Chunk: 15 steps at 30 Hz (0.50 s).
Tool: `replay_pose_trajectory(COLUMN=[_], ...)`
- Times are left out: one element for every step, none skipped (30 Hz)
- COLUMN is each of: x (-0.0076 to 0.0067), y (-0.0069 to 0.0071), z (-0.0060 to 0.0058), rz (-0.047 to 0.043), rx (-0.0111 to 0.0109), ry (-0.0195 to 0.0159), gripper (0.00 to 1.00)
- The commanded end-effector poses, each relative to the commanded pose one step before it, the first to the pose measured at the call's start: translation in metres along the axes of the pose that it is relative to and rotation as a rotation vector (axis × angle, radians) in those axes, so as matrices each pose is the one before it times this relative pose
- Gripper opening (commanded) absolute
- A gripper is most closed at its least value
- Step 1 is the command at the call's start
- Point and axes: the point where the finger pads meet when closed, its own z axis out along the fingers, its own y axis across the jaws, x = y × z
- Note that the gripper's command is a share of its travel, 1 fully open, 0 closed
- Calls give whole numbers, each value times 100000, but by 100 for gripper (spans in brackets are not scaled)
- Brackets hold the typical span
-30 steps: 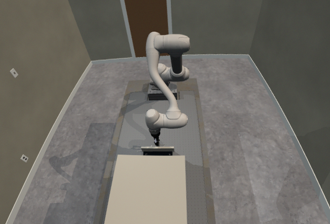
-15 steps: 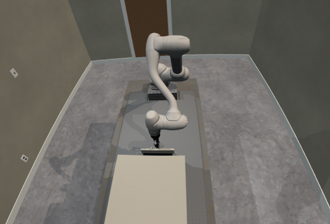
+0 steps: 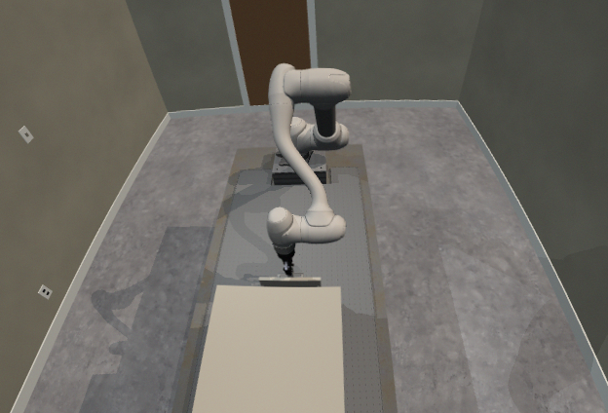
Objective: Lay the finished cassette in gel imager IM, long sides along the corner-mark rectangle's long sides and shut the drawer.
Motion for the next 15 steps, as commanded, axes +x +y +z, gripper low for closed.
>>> replay_pose_trajectory(x=[5,0,0,0,0,0,0,0,0,0,0,0,0,0,0], y=[312,133,133,133,133,133,133,133,133,105,0,133,0,0,133], z=[-3,3,3,3,3,3,3,3,3,2,0,3,0,0,6], rz=[-2,0,0,0,0,0,0,0,0,0,0,0,0,0,0], rx=[-19,0,0,0,0,0,0,0,0,0,0,-2182,0,0,0], ry=[19,0,0,0,0,0,0,0,0,0,0,0,0,0,0], gripper=[10,10,10,10,10,10,10,10,10,10,10,10,10,10,10])
